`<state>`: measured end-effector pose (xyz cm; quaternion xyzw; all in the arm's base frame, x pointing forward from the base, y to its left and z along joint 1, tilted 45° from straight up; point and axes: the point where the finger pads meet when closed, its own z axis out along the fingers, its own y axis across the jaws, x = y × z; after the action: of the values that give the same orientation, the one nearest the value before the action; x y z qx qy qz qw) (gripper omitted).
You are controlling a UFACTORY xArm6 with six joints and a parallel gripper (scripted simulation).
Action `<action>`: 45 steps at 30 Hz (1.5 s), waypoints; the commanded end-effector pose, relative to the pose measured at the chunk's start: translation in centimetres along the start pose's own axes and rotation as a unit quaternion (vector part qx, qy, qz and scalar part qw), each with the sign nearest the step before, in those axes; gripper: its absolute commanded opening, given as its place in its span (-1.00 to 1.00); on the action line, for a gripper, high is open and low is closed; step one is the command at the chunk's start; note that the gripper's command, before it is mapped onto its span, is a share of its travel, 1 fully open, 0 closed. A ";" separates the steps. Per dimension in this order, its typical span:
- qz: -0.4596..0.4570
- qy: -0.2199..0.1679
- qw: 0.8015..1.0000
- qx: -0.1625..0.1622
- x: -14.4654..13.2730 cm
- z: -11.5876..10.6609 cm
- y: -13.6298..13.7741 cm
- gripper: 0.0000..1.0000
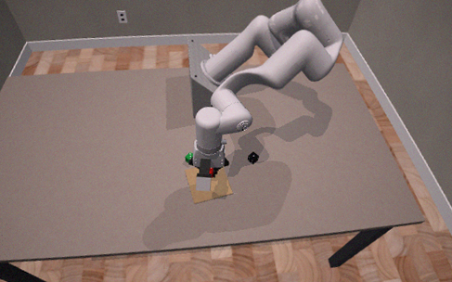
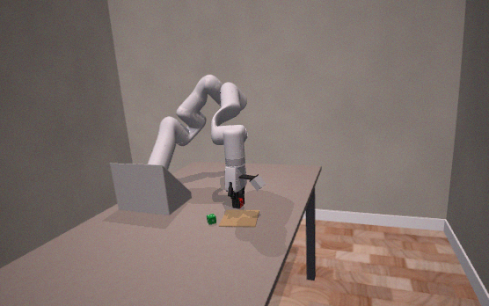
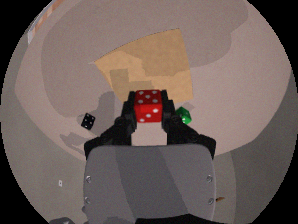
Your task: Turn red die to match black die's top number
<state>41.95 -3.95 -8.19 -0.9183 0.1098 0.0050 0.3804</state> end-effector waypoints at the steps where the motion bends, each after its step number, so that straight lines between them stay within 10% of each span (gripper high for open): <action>1: -0.001 0.003 1.000 0.000 0.3 2.3 0.0 -0.47; 45: -0.001 0.003 1.000 0.000 0.3 4.2 0.0 -0.47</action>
<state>42.44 -0.98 -11.28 -0.9182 0.1098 0.0039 0.3807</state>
